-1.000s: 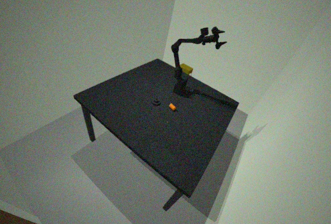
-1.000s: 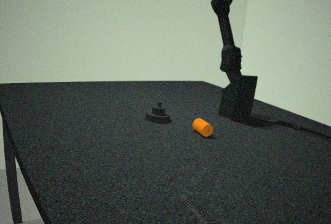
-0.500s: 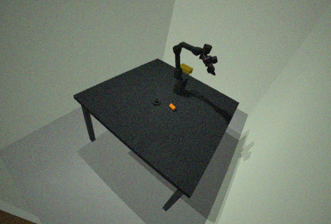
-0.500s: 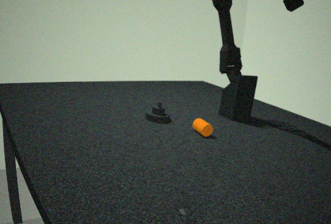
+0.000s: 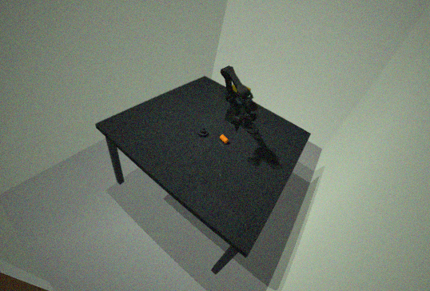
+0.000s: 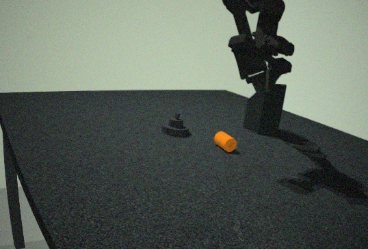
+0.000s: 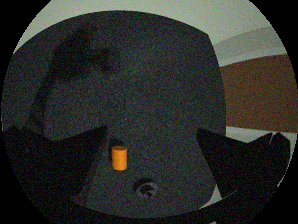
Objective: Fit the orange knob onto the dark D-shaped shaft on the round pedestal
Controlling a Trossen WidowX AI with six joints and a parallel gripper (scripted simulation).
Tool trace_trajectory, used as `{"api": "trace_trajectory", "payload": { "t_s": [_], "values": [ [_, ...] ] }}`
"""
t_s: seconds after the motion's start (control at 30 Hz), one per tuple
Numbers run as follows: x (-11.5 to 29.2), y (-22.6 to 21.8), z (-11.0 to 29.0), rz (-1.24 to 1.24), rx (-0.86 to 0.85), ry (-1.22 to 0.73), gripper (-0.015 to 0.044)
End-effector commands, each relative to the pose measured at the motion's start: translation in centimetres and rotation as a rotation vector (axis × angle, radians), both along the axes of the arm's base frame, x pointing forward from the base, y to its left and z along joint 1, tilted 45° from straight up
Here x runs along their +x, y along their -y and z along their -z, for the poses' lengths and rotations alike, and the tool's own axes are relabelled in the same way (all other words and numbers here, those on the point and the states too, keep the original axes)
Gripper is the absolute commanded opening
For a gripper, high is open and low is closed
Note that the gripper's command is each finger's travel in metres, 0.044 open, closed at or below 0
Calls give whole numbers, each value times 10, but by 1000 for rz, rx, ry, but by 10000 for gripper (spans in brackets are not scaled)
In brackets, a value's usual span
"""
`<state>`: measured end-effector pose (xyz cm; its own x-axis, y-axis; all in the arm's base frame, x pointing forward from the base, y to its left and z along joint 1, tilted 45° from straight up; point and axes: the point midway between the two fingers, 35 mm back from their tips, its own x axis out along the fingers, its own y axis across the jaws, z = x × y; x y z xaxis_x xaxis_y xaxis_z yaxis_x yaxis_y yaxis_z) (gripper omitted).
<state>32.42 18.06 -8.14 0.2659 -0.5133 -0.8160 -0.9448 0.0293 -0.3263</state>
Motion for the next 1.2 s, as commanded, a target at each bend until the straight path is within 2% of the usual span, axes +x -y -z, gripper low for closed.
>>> {"api": "trace_trajectory", "payload": {
  "t_s": [0.0, 0.1, 0.17, 0.3, 0.43, 1.17],
  "values": [
    [-14, 73, 15, 164, -174, -103, 440],
    [-33, 131, 22, 299, -325, -212, 440],
    [-41, 148, 23, 335, -369, -247, 440],
    [-41, 150, 25, 337, -372, -249, 440],
    [-41, 162, 44, 337, -372, -249, 440],
    [-43, 182, 66, 336, -373, -250, 440]
  ]
}}
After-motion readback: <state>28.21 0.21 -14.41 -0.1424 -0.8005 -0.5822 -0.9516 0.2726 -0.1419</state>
